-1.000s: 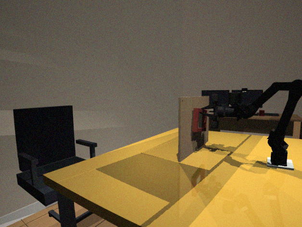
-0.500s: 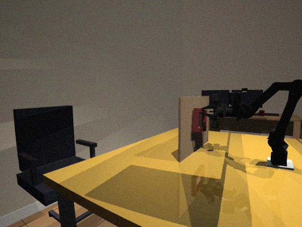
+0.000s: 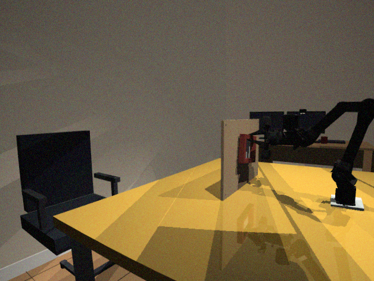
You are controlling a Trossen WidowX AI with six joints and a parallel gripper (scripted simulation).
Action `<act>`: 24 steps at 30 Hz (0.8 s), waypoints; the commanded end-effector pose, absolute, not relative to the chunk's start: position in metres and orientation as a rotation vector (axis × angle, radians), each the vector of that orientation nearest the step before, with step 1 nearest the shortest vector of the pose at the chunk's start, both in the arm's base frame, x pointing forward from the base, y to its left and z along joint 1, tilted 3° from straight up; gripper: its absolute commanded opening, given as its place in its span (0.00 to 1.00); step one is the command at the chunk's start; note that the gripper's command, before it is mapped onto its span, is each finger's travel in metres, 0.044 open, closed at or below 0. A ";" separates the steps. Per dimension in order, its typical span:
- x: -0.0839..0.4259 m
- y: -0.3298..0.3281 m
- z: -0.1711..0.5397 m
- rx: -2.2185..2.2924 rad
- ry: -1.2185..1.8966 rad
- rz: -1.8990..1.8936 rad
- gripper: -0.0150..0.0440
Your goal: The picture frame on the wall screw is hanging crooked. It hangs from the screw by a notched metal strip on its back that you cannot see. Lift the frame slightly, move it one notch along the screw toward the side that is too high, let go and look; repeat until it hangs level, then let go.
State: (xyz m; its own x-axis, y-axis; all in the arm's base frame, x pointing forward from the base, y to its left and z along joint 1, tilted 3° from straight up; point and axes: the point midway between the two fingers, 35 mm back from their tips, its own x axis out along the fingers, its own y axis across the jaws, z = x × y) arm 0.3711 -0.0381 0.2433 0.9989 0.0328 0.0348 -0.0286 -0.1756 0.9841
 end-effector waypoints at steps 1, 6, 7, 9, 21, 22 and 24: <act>0.371 -0.038 0.248 1.741 -0.005 0.067 0.25; 0.371 -0.037 0.248 1.741 -0.005 0.067 0.25; 0.371 -0.037 0.248 1.741 -0.005 0.067 0.25; 0.371 -0.037 0.248 1.741 -0.005 0.067 0.25; 0.371 -0.036 0.248 1.741 -0.005 0.067 0.25; 0.371 -0.036 0.248 1.741 -0.005 0.067 0.25; 0.371 -0.035 0.248 1.741 -0.005 0.067 0.25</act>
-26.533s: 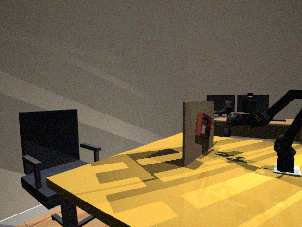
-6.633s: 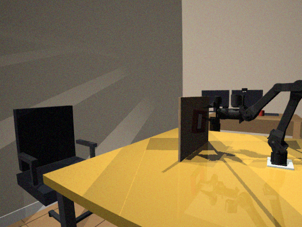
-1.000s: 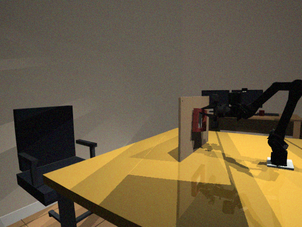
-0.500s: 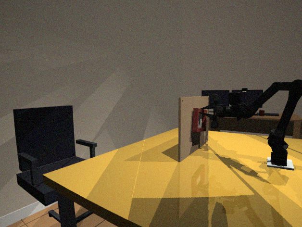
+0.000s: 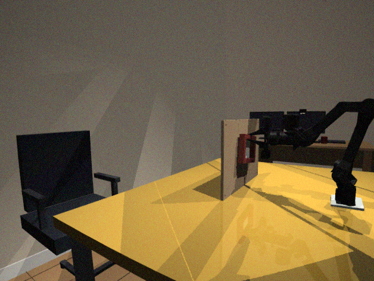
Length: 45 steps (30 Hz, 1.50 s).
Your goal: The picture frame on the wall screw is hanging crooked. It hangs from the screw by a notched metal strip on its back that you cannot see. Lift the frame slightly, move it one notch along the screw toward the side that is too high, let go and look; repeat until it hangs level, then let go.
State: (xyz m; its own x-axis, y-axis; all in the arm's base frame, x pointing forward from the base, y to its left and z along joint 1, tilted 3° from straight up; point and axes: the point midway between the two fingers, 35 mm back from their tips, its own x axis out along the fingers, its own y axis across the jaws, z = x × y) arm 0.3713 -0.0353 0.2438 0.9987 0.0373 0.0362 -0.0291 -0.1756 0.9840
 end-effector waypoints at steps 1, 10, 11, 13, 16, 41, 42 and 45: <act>0.371 -0.035 0.248 1.741 -0.005 0.067 0.25; 0.371 -0.033 0.248 1.741 -0.006 0.067 0.25; 0.371 -0.032 0.248 1.741 -0.006 0.067 0.25; 0.371 -0.031 0.248 1.741 -0.006 0.067 0.25; 0.371 -0.030 0.248 1.742 -0.006 0.067 0.25; 0.371 -0.031 0.245 1.741 -0.006 0.067 0.25; 0.371 -0.031 0.244 1.741 -0.006 0.067 0.25; 0.371 -0.030 0.243 1.742 -0.006 0.067 0.25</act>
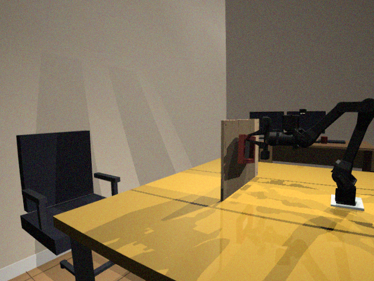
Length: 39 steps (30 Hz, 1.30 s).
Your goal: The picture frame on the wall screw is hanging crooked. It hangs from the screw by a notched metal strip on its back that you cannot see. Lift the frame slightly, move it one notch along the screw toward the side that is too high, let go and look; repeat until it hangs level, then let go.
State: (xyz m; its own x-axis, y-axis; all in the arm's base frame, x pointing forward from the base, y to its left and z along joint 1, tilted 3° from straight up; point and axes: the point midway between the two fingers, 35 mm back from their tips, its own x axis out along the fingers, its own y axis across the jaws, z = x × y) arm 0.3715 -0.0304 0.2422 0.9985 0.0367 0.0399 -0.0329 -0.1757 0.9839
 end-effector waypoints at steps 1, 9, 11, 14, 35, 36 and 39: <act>0.372 -0.030 0.243 1.742 -0.006 0.067 0.25; 0.372 -0.030 0.240 1.742 -0.005 0.067 0.25; 0.372 -0.029 0.240 1.742 -0.005 0.067 0.25; 0.372 -0.029 0.239 1.742 -0.005 0.067 0.25; 0.372 -0.029 0.237 1.688 0.002 0.063 0.25; 0.372 -0.028 0.237 1.682 0.001 0.062 0.25; 0.372 -0.028 0.236 1.666 0.001 0.062 0.25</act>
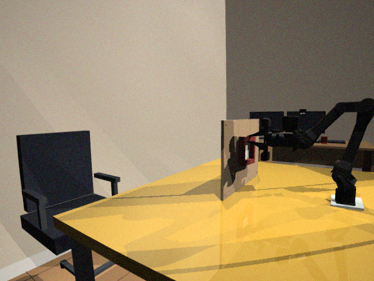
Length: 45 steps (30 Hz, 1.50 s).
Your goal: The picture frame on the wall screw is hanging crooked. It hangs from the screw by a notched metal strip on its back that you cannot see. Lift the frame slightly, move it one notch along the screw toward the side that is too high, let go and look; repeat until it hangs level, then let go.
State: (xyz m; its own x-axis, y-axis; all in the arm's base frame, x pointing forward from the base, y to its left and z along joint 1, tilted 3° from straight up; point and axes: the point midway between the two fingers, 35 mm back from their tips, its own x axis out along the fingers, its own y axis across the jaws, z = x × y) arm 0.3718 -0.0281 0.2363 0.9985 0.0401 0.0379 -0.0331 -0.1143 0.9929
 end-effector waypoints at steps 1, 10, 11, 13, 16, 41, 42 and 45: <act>0.372 -0.028 0.236 1.663 0.001 0.062 0.25; 0.372 -0.028 0.235 1.615 -0.001 0.061 0.25; 0.372 -0.028 0.235 1.611 -0.001 0.061 0.25; 0.372 -0.028 0.235 1.600 -0.001 0.061 0.25; 0.372 -0.028 0.235 1.604 0.001 0.060 0.30; 0.282 -0.032 0.232 1.726 0.001 0.060 0.69; 0.276 -0.032 0.230 1.734 0.001 0.060 0.69; 0.272 -0.031 0.228 1.741 0.001 0.060 0.69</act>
State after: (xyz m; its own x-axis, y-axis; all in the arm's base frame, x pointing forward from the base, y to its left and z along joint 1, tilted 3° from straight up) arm 0.2777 -0.0318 0.2333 0.9983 0.0324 0.0474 -0.0418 -0.1558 0.9869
